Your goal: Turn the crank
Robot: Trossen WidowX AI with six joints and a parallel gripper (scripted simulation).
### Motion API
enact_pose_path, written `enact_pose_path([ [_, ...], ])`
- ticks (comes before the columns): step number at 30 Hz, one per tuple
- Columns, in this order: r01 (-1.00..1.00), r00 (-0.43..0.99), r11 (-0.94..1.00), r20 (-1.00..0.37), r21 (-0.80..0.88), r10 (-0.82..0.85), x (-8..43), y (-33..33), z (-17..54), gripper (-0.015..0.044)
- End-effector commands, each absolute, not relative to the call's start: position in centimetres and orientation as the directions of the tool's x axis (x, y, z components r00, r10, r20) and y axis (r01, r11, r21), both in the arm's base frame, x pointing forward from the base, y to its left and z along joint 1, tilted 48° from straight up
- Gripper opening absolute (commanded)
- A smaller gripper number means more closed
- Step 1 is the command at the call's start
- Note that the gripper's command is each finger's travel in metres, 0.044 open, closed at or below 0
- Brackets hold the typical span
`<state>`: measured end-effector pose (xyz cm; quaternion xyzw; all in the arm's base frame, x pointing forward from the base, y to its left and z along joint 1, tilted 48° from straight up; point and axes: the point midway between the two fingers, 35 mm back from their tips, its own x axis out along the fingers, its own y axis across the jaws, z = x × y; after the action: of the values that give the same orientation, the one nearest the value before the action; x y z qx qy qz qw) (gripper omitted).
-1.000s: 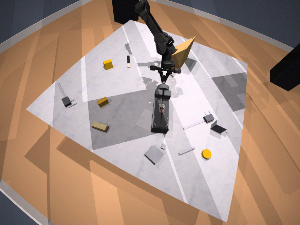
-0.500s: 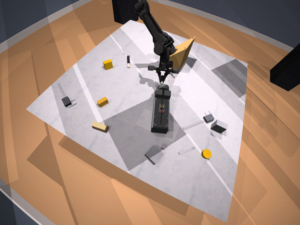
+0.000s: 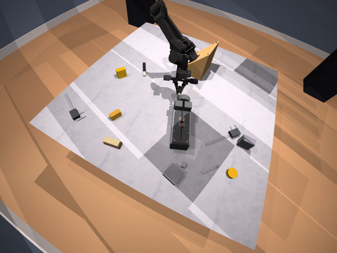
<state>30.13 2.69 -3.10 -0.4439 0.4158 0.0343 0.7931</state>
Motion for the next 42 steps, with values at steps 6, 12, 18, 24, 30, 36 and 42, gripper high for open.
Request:
enact_pose_path([
  [6,-0.413,0.65,0.608,-0.687,-0.678,-0.325,30.4,1.1,-3.8,0.0],
  [12,-0.413,0.65,0.607,-0.687,-0.678,-0.325,30.3,0.5,-4.7,0.0],
  [18,-0.414,0.65,0.607,-0.687,-0.679,-0.325,30.0,0.1,-5.7,0.0],
  [24,-0.414,0.65,0.607,-0.687,-0.678,-0.325,29.7,0.1,-6.6,0.0],
  [30,-0.414,0.65,0.607,-0.687,-0.678,-0.325,29.4,0.4,-7.5,0.0],
  [36,-0.414,0.65,0.607,-0.687,-0.678,-0.325,29.0,0.8,-8.2,0.0],
  [42,-0.414,0.65,0.608,-0.687,-0.678,-0.325,28.8,1.2,-8.6,0.0],
])
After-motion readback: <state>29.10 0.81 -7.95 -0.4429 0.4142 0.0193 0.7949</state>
